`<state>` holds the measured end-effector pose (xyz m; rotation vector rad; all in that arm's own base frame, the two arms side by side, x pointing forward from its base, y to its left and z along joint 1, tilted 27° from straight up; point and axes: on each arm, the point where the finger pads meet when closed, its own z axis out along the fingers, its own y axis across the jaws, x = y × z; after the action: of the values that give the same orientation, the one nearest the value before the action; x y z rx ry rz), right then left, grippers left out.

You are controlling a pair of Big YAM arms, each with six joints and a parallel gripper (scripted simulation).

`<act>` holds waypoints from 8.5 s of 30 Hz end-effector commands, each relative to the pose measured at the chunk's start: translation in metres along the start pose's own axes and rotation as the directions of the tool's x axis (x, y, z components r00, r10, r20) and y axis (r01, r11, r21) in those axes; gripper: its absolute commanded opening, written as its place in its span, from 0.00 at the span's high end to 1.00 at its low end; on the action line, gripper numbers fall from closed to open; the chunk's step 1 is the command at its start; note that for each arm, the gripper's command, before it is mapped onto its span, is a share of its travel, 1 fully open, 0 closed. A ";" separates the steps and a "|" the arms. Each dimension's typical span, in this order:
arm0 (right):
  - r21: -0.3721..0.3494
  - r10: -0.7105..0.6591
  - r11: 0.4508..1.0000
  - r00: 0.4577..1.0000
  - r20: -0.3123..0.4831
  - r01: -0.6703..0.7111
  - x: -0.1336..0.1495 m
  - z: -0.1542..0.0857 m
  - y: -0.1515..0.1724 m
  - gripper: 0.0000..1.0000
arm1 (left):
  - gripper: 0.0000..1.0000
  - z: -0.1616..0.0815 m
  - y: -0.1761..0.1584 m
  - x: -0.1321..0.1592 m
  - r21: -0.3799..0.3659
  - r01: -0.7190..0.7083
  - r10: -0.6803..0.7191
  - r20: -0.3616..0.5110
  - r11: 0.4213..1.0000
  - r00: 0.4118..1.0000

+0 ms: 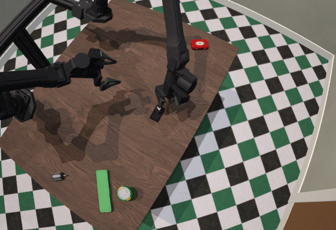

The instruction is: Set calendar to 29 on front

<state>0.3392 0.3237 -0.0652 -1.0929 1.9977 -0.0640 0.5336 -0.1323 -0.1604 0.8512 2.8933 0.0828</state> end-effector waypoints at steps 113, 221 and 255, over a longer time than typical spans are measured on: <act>-0.002 0.032 1.000 0.999 0.032 -0.031 -0.003 -0.028 0.002 0.00 | 0.76 0.011 -0.018 0.013 -0.028 -0.826 0.745 -0.416 0.563 0.522; 0.037 0.026 0.999 0.999 0.020 -0.027 0.087 -0.153 -0.012 0.00 | 0.46 0.066 -0.075 0.118 -0.004 -0.849 0.771 -0.417 0.528 0.481; 0.037 0.026 0.999 0.999 0.020 -0.027 0.087 -0.153 -0.012 0.00 | 0.00 0.027 -0.114 0.111 0.051 -0.914 0.837 -0.426 0.402 0.344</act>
<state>0.2143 0.1984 -0.0195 -1.0511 1.9856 -0.0821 0.3871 -0.1572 -0.1974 2.3646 2.2930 0.7026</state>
